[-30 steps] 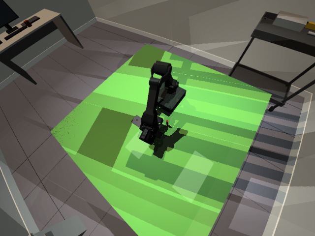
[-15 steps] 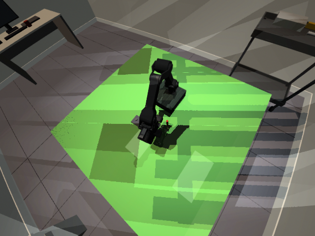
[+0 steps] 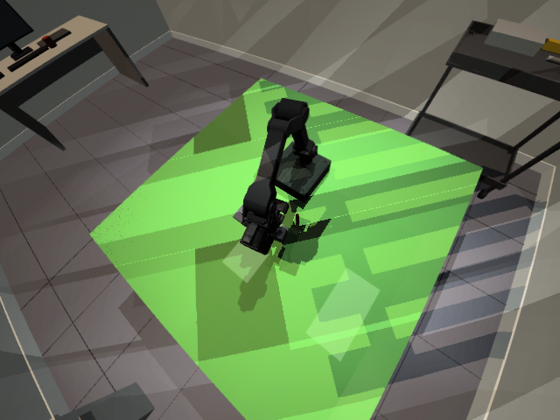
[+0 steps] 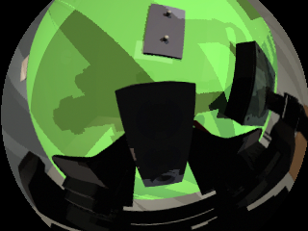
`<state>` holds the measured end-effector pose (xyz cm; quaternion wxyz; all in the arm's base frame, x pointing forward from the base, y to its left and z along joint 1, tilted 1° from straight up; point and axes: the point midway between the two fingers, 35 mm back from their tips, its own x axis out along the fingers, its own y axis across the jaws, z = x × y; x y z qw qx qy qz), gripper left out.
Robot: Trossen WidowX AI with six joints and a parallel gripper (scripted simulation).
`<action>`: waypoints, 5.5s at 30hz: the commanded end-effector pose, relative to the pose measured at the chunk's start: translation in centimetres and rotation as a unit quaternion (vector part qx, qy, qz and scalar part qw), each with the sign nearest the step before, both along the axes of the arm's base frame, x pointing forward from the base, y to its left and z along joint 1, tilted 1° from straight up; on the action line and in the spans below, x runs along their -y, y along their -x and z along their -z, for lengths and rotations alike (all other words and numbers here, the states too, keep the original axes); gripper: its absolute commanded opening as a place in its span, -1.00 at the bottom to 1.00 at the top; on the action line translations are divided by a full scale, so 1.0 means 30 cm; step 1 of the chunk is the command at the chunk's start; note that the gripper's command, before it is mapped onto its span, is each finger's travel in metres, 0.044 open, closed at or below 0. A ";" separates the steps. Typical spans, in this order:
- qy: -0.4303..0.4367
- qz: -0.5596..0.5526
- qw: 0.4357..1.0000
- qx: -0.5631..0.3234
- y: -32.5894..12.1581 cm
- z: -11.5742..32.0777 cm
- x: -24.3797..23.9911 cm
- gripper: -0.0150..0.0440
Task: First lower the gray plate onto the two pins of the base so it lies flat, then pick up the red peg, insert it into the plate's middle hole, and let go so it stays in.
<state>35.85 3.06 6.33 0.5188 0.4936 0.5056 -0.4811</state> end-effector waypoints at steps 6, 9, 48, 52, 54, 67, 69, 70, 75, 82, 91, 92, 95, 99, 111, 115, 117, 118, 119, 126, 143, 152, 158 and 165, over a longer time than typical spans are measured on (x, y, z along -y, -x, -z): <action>-0.003 0.002 1.000 0.008 0.000 -0.111 -0.005 -0.49; -0.003 0.002 1.000 0.008 0.006 -0.143 -0.005 -0.49; -0.001 0.053 0.999 0.008 0.026 -0.041 0.284 -0.49; -0.001 0.060 0.998 0.008 0.035 -0.021 0.322 -0.49; -0.001 0.063 0.998 0.008 0.040 -0.011 0.341 -0.49; 0.000 0.086 0.996 0.007 0.082 0.053 0.461 -0.49; 0.000 0.089 0.996 0.007 0.090 0.063 0.479 -0.49; 0.000 0.091 0.996 0.007 0.094 0.068 0.488 -0.49; 0.000 0.097 0.995 0.007 0.110 0.084 0.518 -0.49; 0.000 0.097 0.995 0.007 0.110 0.084 0.518 -0.49; 0.000 0.097 0.995 0.007 0.110 0.084 0.518 -0.49; 0.000 0.097 0.995 0.007 0.110 0.084 0.518 -0.49; 0.000 0.097 0.995 0.007 0.110 0.084 0.518 -0.49; 0.000 0.097 0.995 0.007 0.110 0.084 0.518 -0.49; 0.000 0.097 0.995 0.007 0.107 0.125 0.517 -0.49; 0.000 0.097 0.995 0.007 0.106 0.138 0.517 -0.49; 0.000 0.097 0.995 0.007 0.106 0.141 0.517 -0.49; 0.000 0.097 0.995 0.007 0.106 0.144 0.517 -0.49; 0.000 0.097 0.995 0.007 0.106 0.147 0.517 -0.49; 0.000 0.097 0.995 0.007 0.104 0.184 0.517 -0.49; 0.002 0.098 0.995 0.008 0.099 0.202 0.521 -0.22; 0.002 0.098 0.995 0.008 0.099 0.202 0.521 0.58; 0.002 0.098 0.995 0.008 0.099 0.202 0.521 1.00; 0.002 0.097 0.995 0.008 0.087 0.069 0.527 1.00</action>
